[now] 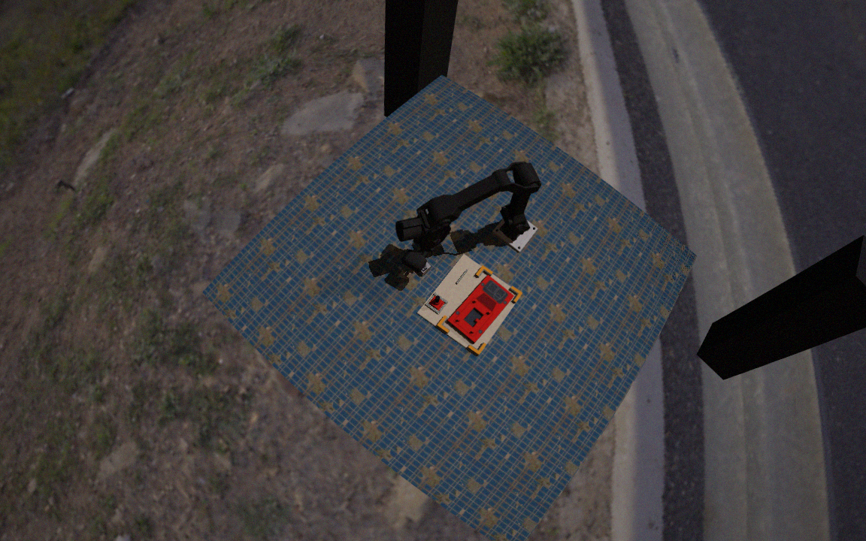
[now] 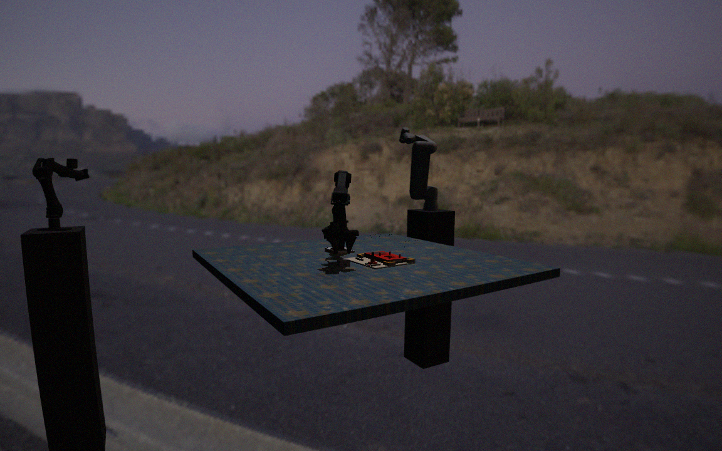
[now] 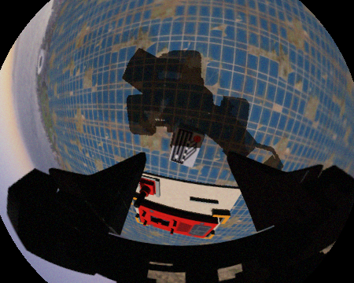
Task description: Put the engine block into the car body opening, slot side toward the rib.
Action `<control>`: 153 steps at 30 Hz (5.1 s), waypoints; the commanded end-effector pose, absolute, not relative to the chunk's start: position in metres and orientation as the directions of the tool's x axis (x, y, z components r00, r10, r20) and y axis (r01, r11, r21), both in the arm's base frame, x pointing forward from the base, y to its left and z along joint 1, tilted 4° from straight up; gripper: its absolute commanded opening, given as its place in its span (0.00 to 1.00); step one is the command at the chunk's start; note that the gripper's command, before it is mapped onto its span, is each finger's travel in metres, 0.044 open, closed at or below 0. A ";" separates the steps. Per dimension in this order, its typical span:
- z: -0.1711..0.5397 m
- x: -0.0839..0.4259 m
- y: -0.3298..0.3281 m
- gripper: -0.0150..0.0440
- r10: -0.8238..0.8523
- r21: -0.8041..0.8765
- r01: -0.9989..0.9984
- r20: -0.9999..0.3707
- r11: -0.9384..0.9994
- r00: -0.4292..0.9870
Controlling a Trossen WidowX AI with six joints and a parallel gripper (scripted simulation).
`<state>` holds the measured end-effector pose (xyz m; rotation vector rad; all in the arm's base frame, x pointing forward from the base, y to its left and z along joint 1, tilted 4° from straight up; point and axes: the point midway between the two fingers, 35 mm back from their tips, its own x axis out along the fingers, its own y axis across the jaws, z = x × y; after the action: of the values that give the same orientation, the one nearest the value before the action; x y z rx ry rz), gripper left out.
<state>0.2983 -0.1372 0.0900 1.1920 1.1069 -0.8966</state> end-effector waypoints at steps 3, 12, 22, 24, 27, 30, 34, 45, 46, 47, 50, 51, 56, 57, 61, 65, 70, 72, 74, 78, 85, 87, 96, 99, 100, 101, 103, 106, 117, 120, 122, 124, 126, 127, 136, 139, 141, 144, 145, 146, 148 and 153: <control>0.093 0.297 -0.135 1.00 0.030 0.135 0.991 -0.990 0.012 0.135; 0.098 0.296 -0.134 1.00 0.029 0.073 0.994 -0.997 -0.080 0.076; 0.089 0.309 -0.134 1.00 0.029 0.074 0.994 -0.997 -0.080 0.077; 0.084 0.309 -0.133 1.00 0.029 0.074 0.994 -0.997 -0.080 0.077; 0.084 0.309 -0.133 1.00 0.029 0.074 0.994 -0.997 -0.080 0.077; 0.082 0.309 -0.133 1.00 0.029 0.074 0.994 -0.997 -0.080 0.077; 0.075 0.310 -0.133 1.00 0.029 0.074 0.994 -0.997 -0.080 0.077; 0.058 0.311 -0.133 1.00 0.030 0.074 0.994 -0.997 -0.080 0.077; 0.057 0.311 -0.133 1.00 0.030 0.074 0.994 -0.997 -0.080 0.077; 0.057 0.311 -0.133 1.00 0.030 0.074 0.994 -0.997 -0.080 0.077; 0.057 0.311 -0.133 0.87 0.030 0.074 0.994 -0.997 -0.080 0.077; 0.057 0.311 -0.133 0.82 0.030 0.074 0.994 -0.997 -0.080 0.077; 0.057 0.311 -0.133 0.60 0.030 0.074 0.994 -0.997 -0.080 0.077; 0.057 0.311 -0.133 0.56 0.030 0.074 0.994 -0.997 -0.080 0.077; 0.057 0.311 -0.133 0.48 0.030 0.074 0.994 -0.997 -0.080 0.077; 0.057 0.311 -0.133 0.43 0.030 0.074 0.994 -0.997 -0.080 0.077; 0.065 0.312 -0.134 0.25 0.029 0.074 0.994 -0.997 -0.080 0.077; 0.071 0.313 -0.134 0.25 0.029 0.074 0.994 -0.997 -0.080 0.077; 0.078 0.313 -0.135 0.25 0.029 0.074 0.994 -0.997 -0.080 0.077; 0.090 0.314 -0.136 0.25 0.029 0.075 0.994 -0.997 -0.080 0.077; 0.113 0.313 -0.138 0.25 0.029 0.075 0.994 -0.997 -0.080 0.077; 0.119 0.313 -0.138 0.25 0.029 0.075 0.994 -0.997 -0.080 0.077; 0.148 0.309 -0.138 0.25 0.029 0.074 0.994 -0.997 -0.080 0.077; 0.158 0.307 -0.138 0.25 0.029 0.074 0.994 -0.997 -0.080 0.077; 0.161 0.307 -0.138 0.25 0.029 0.074 0.994 -0.997 -0.080 0.077; 0.164 0.306 -0.137 0.25 0.029 0.074 0.994 -0.997 -0.080 0.077; 0.171 0.304 -0.137 0.25 0.029 0.074 0.994 -0.997 -0.080 0.077; 0.180 0.302 -0.137 0.25 0.029 0.074 0.994 -0.997 -0.080 0.076; 0.176 0.310 -0.118 0.25 0.030 0.078 0.995 -0.997 0.065 0.076; 0.174 0.314 -0.109 0.25 0.030 0.080 0.988 -0.997 0.131 0.076; 0.172 0.316 -0.104 0.25 0.031 0.080 0.981 -0.997 0.175 0.076; 0.170 0.318 -0.098 0.25 0.031 0.081 0.972 -0.997 0.219 0.076; 0.168 0.320 -0.092 0.25 0.032 0.082 0.962 -0.997 0.262 0.076; 0.167 0.321 -0.089 0.25 0.032 0.082 0.955 -0.997 0.283 0.076; 0.160 0.328 -0.060 0.25 0.043 0.087 0.897 -0.996 0.434 0.076; 0.158 0.329 -0.050 0.25 0.047 0.089 0.875 -0.996 0.477 0.075; 0.157 0.330 -0.045 0.25 0.047 0.089 0.853 -0.996 0.514 0.075; 0.154 0.331 -0.035 0.25 0.047 0.088 0.815 -0.996 0.573 0.075; 0.153 0.332 -0.032 0.25 0.047 0.088 0.801 -0.996 0.592 0.075; 0.152 0.332 -0.029 0.25 0.047 0.088 0.787 -0.996 0.611 0.075; 0.150 0.333 -0.023 0.25 0.047 0.088 0.757 -0.996 0.648 0.075; 0.145 0.334 -0.007 0.25 0.047 0.086 0.675 -0.996 0.733 0.075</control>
<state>0.3343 -0.0153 0.1485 0.6961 1.4244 -0.5700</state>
